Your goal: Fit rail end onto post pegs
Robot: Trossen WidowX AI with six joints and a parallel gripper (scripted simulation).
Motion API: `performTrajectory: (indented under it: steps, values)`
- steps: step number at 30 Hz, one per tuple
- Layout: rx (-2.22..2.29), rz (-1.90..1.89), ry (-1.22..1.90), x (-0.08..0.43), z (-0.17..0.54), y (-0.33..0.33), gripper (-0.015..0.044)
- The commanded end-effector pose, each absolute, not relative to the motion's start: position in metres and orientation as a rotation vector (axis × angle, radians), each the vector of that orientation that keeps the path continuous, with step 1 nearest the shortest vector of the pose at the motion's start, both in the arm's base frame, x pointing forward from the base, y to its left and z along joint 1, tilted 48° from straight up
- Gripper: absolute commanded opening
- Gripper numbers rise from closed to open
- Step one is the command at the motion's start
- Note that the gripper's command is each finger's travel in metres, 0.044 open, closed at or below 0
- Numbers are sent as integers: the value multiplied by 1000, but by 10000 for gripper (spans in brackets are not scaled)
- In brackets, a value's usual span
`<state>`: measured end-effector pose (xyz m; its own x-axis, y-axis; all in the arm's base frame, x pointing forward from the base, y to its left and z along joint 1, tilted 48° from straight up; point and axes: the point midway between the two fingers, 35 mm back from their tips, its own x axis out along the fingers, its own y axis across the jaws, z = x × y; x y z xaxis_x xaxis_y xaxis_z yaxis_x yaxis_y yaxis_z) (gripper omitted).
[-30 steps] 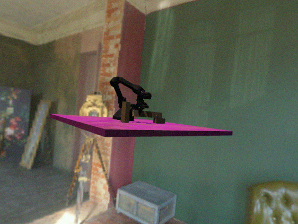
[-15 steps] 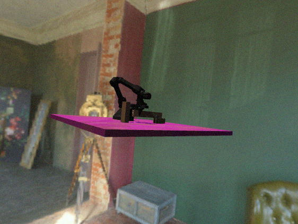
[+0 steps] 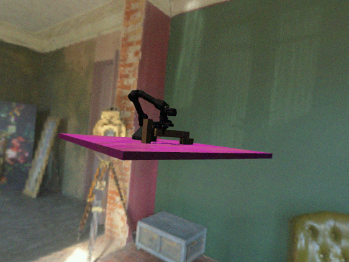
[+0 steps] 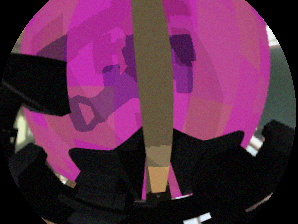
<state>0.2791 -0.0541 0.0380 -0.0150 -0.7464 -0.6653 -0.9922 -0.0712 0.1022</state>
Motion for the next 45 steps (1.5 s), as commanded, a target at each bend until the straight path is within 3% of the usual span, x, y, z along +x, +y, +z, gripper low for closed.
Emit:
performTrajectory:
  steps: [1,45]
  values:
    - [-1870,821,1796,281,42,-54,0]
    - [-1870,820,1796,285,52,-62,0]
